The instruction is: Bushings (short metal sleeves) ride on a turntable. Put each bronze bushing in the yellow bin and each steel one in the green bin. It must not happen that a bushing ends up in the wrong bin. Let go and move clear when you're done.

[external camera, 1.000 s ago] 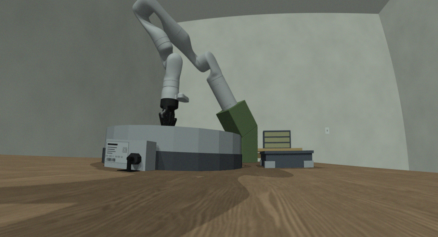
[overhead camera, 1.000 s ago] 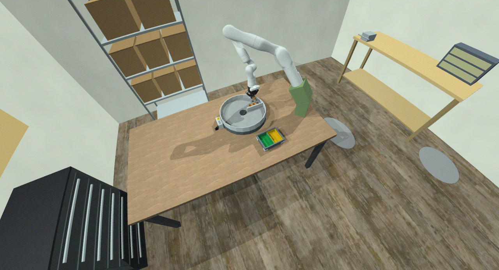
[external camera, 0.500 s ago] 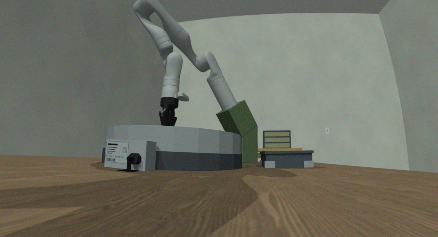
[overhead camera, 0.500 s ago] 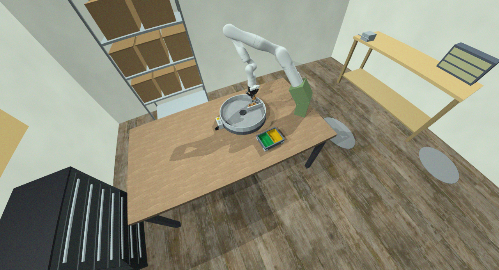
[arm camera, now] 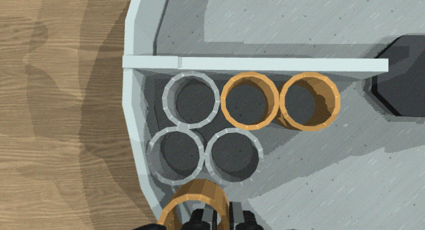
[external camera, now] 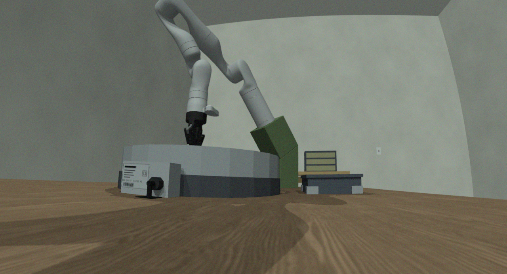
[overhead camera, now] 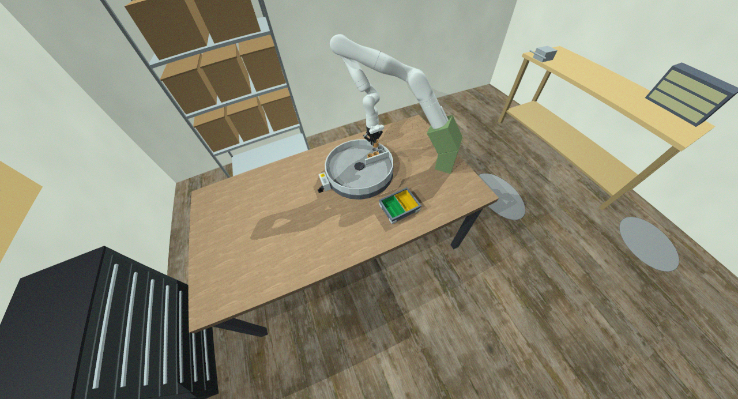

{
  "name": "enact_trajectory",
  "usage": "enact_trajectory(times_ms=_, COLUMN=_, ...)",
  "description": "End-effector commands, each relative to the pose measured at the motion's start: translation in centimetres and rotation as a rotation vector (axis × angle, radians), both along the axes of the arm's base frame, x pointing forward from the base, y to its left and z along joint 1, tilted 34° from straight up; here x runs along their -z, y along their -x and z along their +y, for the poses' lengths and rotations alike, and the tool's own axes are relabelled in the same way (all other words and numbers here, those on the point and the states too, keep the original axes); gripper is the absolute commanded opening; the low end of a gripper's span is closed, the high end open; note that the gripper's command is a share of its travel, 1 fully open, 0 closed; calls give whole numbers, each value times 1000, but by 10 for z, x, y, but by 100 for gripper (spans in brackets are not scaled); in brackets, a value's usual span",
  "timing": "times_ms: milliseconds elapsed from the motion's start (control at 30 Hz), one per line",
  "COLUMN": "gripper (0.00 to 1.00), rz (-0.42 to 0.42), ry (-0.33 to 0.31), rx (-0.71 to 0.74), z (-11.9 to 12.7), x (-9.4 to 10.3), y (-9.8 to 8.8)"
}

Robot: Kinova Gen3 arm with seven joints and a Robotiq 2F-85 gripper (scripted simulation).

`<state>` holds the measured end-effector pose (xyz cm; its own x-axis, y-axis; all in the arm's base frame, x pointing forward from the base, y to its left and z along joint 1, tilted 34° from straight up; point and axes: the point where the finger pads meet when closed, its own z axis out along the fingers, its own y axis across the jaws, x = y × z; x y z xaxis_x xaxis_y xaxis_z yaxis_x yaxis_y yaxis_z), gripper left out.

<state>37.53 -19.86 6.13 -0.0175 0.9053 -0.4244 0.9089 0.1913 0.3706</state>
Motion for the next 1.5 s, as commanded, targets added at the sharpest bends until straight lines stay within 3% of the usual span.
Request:
enact_trajectory(times_ms=0, gripper=0, rz=-1, ry=0, rx=-1, z=1, x=-1, y=0)
enact_trajectory(times_ms=1467, gripper=0, rz=-1, ry=0, rx=-1, z=6, x=-12, y=6)
